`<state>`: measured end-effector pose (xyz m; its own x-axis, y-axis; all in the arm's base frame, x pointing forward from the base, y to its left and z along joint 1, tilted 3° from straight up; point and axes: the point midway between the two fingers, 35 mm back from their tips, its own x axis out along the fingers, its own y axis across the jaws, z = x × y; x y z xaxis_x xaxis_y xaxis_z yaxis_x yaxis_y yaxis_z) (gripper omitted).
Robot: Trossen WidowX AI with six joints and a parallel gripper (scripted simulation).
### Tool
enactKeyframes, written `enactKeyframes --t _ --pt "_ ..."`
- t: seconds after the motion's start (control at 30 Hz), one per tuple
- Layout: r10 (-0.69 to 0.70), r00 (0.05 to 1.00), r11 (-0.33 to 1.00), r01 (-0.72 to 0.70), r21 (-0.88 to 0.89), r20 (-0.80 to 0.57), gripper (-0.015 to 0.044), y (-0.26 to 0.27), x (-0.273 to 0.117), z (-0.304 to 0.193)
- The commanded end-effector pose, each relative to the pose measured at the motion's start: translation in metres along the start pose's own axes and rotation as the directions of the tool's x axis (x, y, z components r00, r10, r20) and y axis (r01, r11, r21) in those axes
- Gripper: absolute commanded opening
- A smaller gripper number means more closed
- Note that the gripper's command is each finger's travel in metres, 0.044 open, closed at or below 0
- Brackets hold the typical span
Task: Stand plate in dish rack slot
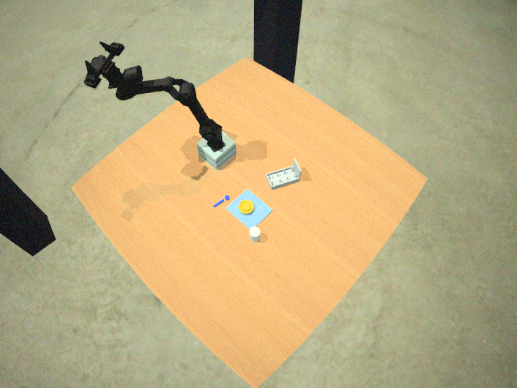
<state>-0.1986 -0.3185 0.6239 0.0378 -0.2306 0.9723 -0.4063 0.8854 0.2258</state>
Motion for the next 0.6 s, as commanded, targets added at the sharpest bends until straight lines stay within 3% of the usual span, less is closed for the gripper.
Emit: enactKeyframes --t 0.0,0.57 --pt "-0.001 1.0 1.0 0.001 0.0 0.001 0.04 0.0 0.0 0.0" --pt "-0.164 0.971 0.986 0.168 -0.004 0.171 0.04 -0.083 -0.009 0.002"
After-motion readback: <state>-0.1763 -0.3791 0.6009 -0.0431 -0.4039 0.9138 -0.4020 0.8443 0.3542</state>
